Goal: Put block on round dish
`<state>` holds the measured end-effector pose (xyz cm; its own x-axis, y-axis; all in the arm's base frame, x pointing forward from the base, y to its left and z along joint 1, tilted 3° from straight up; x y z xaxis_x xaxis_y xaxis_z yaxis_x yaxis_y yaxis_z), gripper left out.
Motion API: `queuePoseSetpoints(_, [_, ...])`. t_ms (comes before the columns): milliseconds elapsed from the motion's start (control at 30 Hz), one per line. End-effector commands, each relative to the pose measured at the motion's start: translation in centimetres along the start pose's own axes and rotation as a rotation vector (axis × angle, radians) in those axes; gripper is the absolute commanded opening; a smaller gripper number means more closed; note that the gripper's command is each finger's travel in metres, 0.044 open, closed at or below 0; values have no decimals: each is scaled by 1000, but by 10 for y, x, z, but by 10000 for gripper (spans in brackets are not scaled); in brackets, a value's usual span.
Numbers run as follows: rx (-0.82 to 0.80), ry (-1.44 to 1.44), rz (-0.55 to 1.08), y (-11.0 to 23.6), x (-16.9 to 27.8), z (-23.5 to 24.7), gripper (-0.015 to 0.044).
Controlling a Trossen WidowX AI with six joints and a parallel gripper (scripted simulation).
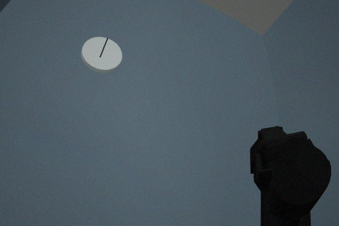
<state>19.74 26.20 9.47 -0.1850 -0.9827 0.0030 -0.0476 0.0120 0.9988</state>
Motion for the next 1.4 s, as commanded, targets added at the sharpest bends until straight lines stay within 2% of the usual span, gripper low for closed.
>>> queuePoseSetpoints(0, [-1,0,1,0,0,0,131])
queuePoseSetpoints(333, [-1,0,1,0,0,0,394])
queuePoseSetpoints(400, [0,-1,-1,12,-1,0,440])
queuePoseSetpoints(500, [1,-3,-7,51,-1,0,440])
queuePoseSetpoints(700, [1,-3,-8,54,-1,0,440])
queuePoseSetpoints(933, [19,-15,-102,64,-7,-13,260])
queuePoseSetpoints(1100, [23,-80,-91,73,5,-37,260])
queuePoseSetpoints(1367, [15,-337,-9,105,78,-114,260])
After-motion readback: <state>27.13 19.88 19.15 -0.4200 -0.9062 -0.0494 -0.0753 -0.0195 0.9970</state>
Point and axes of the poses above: the point midway between the two fingers, 35 mm back from their tips, its own y axis back along the fingers, its own z axis across the jaws, x = y × z, the point moved 6 cm from there along y, back along the fingers, and after that the axes turned 4 degrees about -y, right-handed, at the moved point
